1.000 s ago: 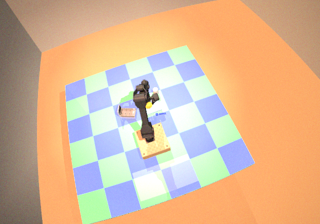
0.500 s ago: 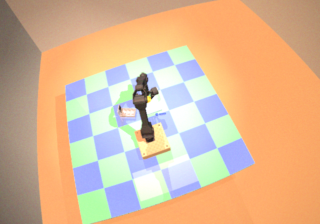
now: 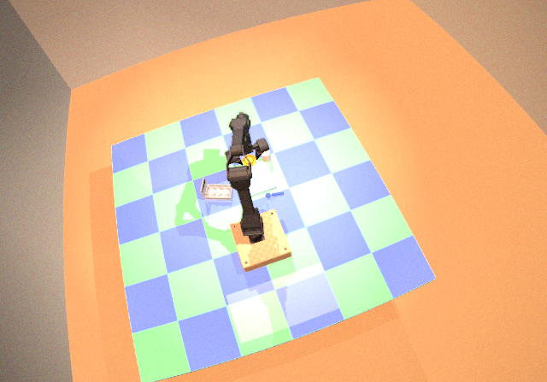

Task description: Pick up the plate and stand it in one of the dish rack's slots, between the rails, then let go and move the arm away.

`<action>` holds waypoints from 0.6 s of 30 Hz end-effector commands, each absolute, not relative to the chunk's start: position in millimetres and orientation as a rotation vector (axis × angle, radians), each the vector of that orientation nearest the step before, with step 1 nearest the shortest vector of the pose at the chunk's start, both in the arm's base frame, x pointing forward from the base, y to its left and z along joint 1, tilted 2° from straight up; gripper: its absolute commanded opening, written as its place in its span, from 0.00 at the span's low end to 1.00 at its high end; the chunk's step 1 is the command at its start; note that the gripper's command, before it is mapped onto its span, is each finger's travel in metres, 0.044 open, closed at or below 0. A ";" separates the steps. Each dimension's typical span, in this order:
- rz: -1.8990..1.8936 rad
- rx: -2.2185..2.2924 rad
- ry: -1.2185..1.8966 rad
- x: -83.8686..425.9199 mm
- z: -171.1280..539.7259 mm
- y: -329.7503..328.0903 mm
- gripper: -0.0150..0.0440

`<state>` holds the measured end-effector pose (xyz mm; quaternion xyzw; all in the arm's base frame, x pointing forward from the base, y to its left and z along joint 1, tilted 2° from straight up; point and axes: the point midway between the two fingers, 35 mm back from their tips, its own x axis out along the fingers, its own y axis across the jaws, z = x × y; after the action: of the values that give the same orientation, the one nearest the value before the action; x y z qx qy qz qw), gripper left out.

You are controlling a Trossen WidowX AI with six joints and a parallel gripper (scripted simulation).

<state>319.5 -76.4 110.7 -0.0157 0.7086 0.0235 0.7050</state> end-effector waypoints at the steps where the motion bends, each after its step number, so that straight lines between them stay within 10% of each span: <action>1: 0.053 -0.044 1.563 320.0 128.5 -76.8 0.25; 18: -0.133 0.127 1.550 299.1 145.9 -30.6 0.25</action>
<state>305.9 -44.2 143.1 0.0366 0.7051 -0.0359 0.7072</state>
